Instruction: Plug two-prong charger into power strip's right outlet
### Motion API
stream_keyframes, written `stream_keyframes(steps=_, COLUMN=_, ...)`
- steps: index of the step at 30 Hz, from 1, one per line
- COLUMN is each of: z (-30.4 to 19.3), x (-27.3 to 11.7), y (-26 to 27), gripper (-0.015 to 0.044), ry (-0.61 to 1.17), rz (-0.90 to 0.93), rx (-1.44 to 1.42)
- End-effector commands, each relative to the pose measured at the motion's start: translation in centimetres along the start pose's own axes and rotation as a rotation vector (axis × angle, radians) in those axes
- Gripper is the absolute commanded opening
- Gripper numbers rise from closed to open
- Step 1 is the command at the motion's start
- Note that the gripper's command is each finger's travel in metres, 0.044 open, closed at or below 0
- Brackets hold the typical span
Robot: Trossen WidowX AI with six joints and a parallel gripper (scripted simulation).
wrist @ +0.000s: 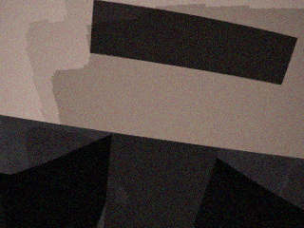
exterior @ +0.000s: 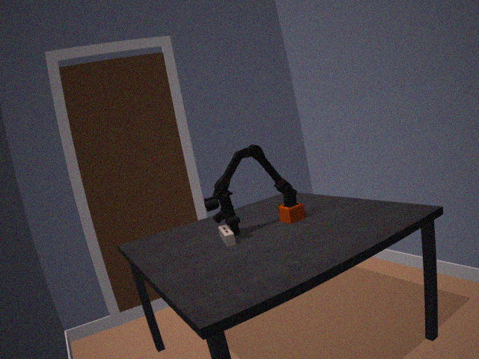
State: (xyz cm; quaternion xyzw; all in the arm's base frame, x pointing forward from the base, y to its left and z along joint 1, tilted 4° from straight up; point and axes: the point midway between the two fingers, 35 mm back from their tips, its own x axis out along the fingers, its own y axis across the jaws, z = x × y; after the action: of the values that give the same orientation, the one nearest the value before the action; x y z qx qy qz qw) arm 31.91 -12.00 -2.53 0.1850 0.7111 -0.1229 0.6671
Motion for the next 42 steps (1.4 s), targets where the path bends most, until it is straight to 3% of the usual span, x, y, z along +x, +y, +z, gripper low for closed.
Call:
stream_keyframes(steps=1, z=1.27, x=-0.13, y=-0.03, gripper=0.0000, ry=-0.033, rz=-0.002, rx=-0.004)
stream_keyframes(steps=42, z=1.07, x=0.04, y=-0.04, gripper=0.0000, ry=-0.032, rz=-0.002, rx=-0.004)
